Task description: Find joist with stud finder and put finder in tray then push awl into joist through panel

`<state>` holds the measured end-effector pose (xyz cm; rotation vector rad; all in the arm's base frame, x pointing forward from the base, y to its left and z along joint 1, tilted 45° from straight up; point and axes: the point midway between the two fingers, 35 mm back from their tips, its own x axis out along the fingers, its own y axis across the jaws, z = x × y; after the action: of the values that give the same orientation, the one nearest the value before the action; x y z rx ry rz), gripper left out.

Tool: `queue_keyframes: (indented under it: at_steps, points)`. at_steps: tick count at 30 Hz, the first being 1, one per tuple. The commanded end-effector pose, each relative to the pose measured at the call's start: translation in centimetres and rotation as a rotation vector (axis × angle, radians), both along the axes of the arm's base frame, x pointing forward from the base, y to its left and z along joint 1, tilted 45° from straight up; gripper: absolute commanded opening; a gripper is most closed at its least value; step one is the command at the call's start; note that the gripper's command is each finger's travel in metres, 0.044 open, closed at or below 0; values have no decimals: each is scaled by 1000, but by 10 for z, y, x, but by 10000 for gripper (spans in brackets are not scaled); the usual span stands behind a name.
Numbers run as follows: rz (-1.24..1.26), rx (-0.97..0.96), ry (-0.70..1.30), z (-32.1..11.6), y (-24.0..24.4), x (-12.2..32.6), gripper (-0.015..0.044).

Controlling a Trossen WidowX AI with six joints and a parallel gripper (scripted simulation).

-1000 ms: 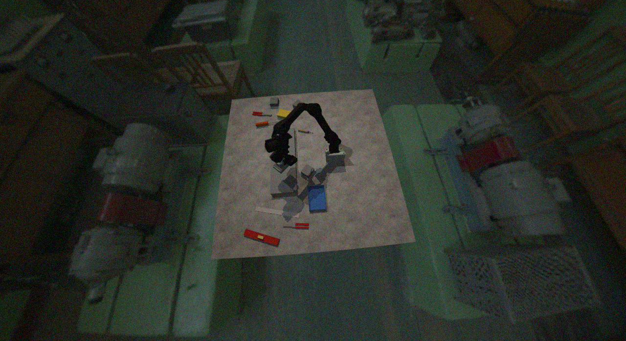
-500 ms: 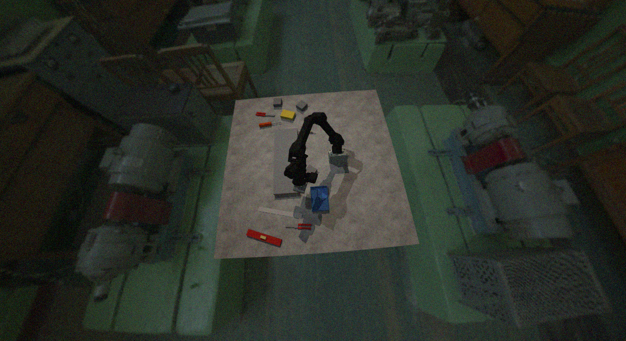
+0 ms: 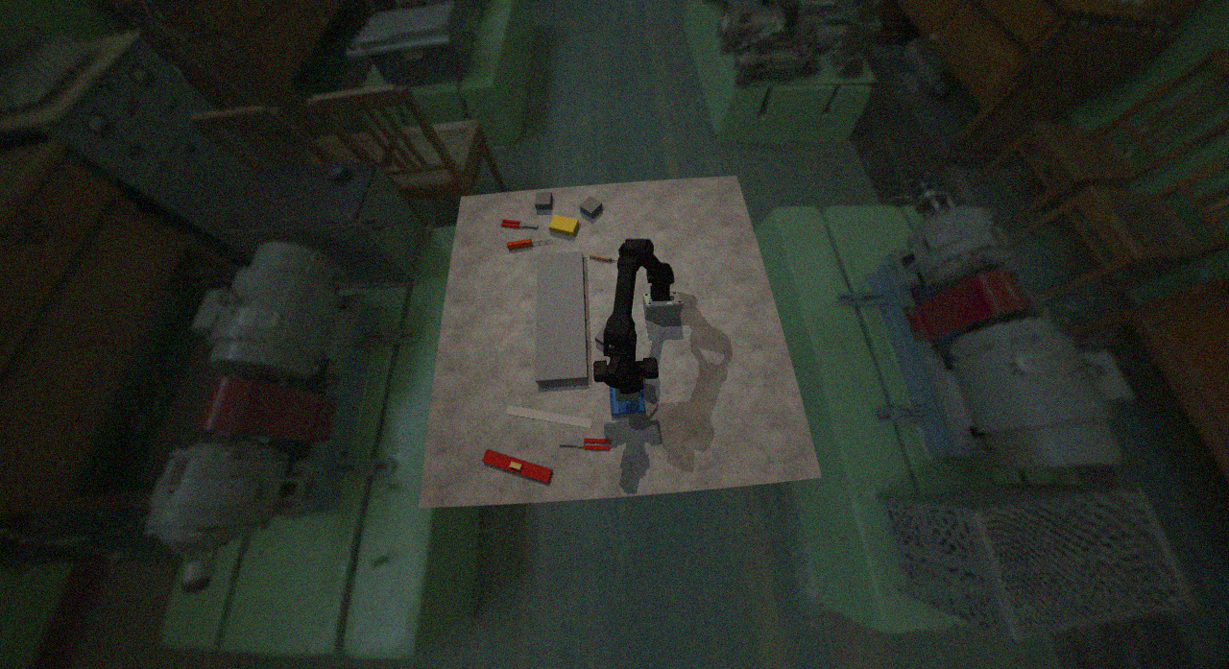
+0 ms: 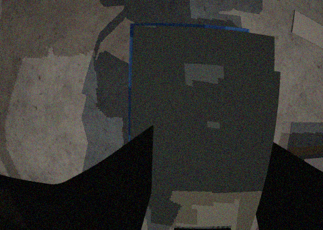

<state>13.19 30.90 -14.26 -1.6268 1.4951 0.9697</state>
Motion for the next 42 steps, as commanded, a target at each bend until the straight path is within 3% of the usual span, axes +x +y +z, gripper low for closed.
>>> queue_keyframes:
  at_steps: [1,42]
  points:
    - [9,10,11,-2,2,-3,0]
    - [9,9,9,-57,-48,3,0]
